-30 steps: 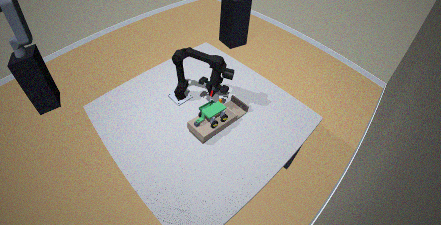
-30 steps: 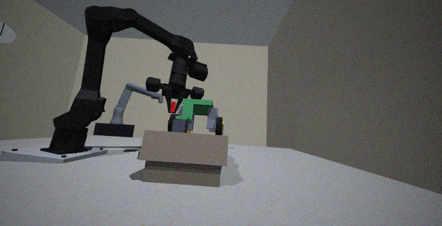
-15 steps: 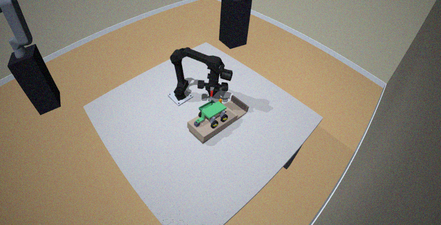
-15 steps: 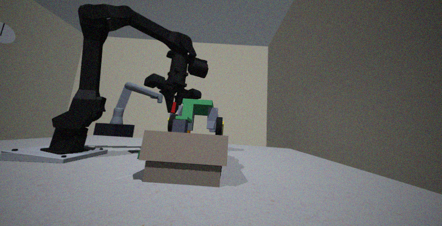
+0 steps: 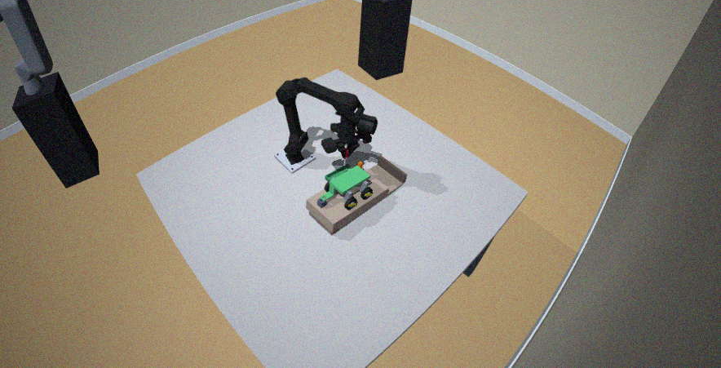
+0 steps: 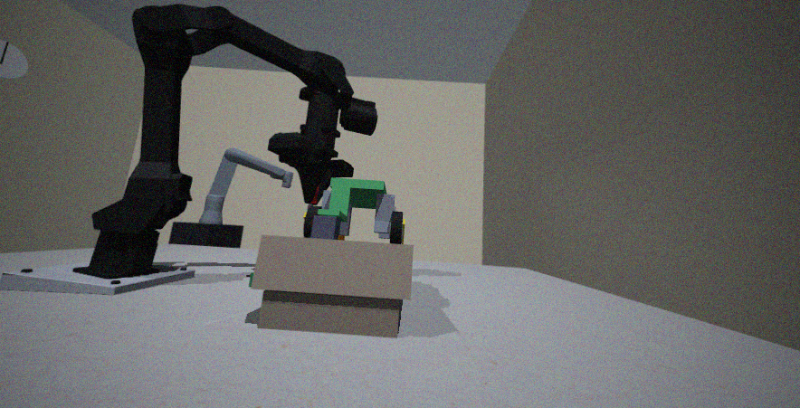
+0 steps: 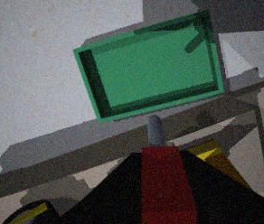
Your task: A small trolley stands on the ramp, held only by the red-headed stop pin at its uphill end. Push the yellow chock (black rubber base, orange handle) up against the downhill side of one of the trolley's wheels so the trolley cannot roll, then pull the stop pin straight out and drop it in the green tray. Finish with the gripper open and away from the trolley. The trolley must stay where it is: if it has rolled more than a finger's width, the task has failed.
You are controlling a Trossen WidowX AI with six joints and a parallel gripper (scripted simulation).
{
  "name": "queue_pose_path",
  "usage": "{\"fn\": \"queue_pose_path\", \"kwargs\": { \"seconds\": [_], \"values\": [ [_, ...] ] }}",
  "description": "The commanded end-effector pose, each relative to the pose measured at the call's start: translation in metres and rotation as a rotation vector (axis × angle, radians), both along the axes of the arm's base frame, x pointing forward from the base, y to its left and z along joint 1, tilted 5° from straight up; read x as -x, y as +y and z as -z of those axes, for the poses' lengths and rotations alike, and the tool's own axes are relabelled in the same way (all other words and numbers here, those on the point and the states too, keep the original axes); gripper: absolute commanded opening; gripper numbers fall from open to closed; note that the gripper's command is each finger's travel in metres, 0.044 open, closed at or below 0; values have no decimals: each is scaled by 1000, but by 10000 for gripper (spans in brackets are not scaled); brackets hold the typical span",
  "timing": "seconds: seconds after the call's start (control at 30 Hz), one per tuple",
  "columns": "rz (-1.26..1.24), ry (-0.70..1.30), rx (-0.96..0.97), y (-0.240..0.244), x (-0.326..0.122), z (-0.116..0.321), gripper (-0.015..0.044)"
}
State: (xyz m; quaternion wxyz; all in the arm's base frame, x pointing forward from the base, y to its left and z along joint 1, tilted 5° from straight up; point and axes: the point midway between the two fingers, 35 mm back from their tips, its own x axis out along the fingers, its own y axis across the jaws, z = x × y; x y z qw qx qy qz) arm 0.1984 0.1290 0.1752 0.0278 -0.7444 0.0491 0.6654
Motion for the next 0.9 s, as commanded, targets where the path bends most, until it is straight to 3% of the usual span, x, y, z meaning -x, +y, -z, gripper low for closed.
{"fn": "queue_pose_path", "kwargs": {
  "seconds": [0.0, 0.87],
  "values": [
    [-126, 7, -14, 0, 0, 0, 0],
    [-229, 19, -66, -4, 16, 26, 0]
  ]
}}
